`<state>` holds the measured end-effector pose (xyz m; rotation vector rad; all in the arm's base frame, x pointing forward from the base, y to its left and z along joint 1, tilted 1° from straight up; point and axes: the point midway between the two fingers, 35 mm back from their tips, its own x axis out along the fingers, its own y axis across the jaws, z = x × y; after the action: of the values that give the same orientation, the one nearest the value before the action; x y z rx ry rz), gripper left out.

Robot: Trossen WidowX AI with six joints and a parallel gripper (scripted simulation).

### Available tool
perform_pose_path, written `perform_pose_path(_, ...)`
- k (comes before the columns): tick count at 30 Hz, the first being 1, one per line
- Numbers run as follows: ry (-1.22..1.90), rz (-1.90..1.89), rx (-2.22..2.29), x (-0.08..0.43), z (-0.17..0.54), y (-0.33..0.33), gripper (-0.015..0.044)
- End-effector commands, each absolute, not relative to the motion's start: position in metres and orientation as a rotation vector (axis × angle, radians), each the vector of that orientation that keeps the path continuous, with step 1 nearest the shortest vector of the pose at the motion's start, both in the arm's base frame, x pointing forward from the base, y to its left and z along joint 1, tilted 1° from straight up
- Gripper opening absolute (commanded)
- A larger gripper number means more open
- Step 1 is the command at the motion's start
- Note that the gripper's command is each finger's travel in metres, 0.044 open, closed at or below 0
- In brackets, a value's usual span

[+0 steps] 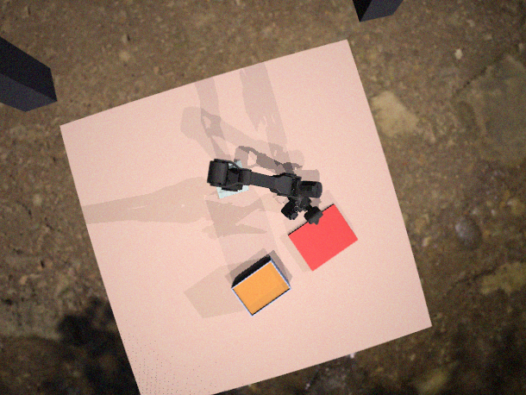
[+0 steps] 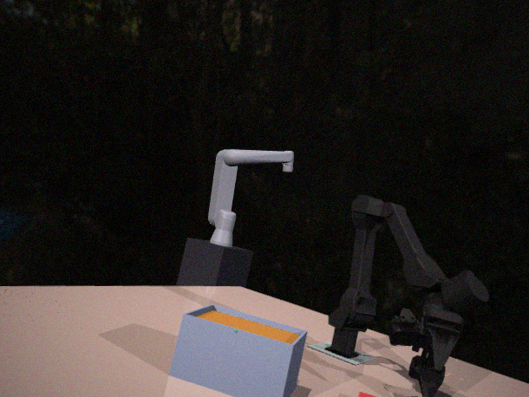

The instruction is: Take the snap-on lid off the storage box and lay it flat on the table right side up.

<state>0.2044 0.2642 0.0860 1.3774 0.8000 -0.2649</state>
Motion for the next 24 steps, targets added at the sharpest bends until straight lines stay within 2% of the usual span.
perform_pose_path(1,0.795,-0.265,1.386,0.198,0.088,0.261,0.0440)
perform_pose_path(24,0.797,-0.267,1.385,0.169,0.099,0.251,0.0440)
